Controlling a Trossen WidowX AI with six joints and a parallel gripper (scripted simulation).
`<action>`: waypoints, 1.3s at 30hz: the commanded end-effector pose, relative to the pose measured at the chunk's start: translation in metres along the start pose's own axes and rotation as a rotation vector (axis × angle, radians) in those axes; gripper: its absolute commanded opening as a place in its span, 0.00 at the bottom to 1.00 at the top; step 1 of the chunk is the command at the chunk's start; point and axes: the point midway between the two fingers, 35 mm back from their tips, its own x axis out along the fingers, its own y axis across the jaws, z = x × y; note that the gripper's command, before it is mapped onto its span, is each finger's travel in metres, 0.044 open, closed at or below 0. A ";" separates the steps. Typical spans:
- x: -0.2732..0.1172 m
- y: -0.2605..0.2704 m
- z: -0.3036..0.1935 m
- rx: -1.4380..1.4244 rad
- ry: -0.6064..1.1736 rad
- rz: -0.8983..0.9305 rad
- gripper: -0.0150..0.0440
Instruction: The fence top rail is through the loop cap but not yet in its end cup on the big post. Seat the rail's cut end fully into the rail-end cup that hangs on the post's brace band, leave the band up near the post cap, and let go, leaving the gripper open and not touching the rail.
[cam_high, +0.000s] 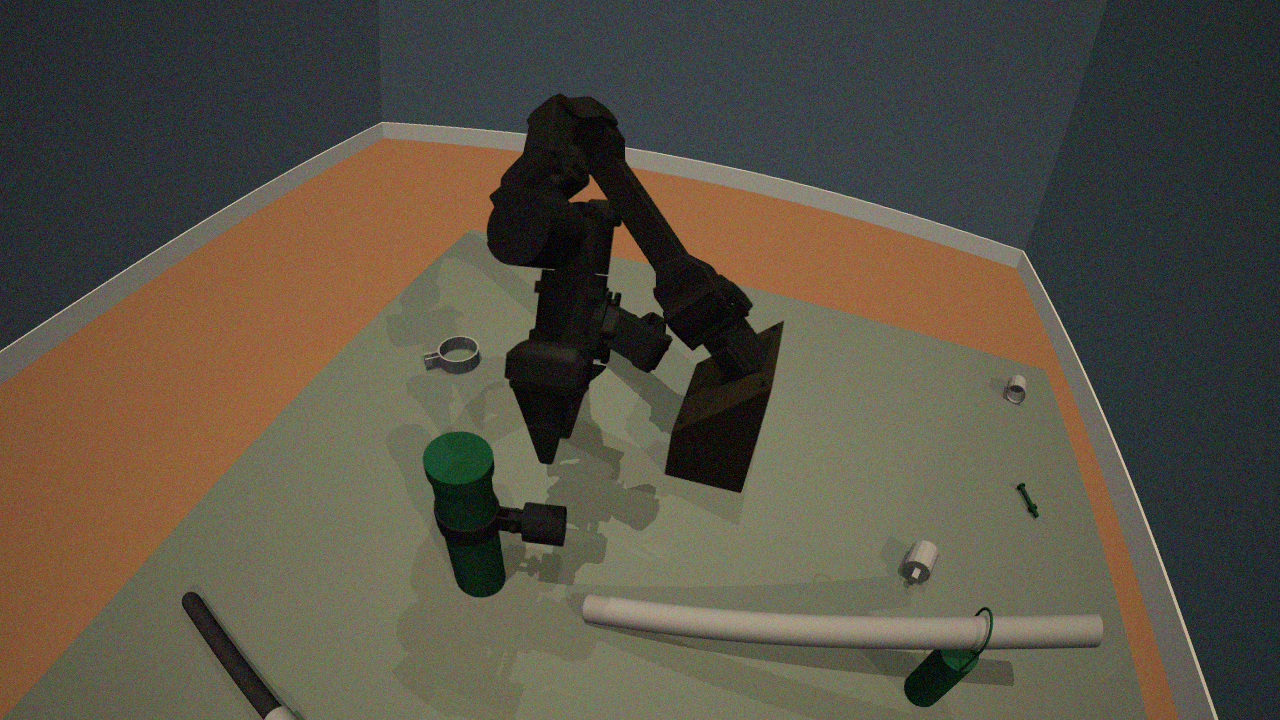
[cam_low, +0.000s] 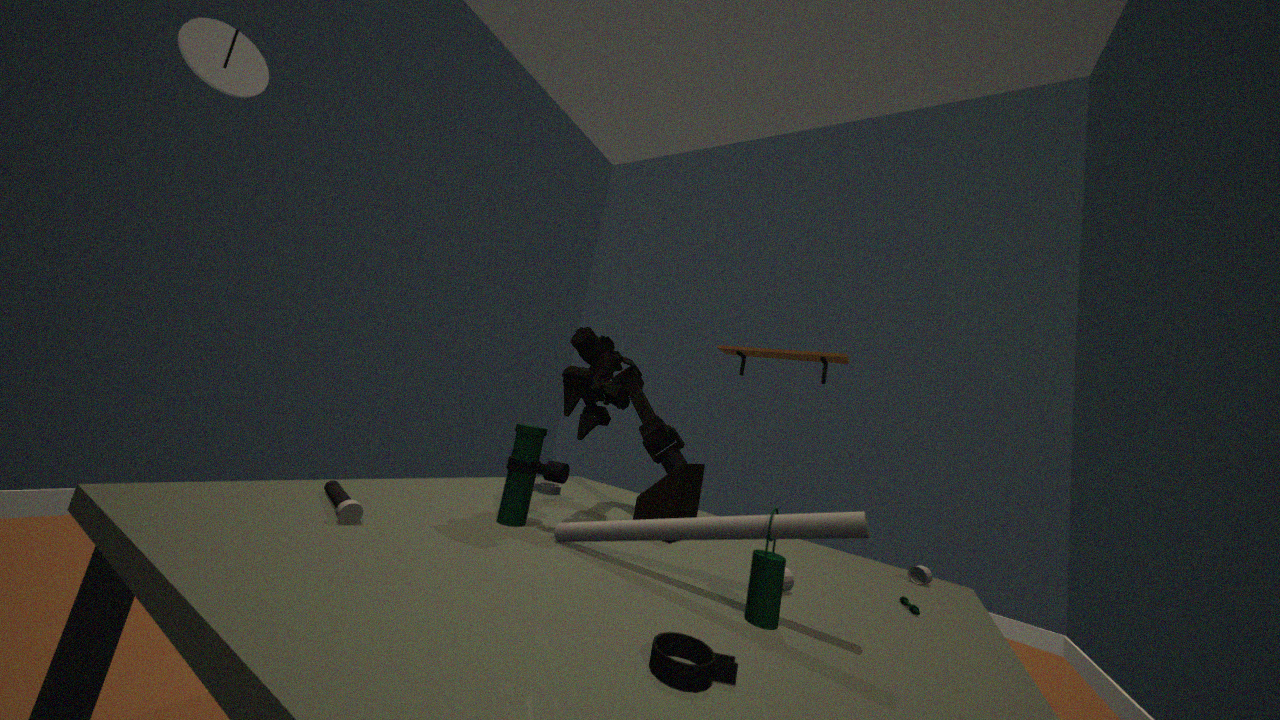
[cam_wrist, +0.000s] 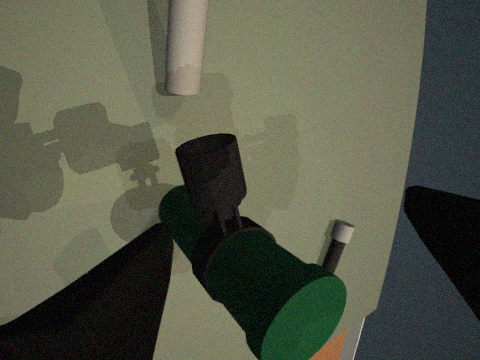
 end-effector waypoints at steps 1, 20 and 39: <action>0.001 0.003 0.001 -0.030 -0.006 0.006 1.00; 0.064 0.034 -0.001 -0.030 -0.003 0.005 1.00; 0.095 0.033 -0.001 -0.029 -0.002 0.004 1.00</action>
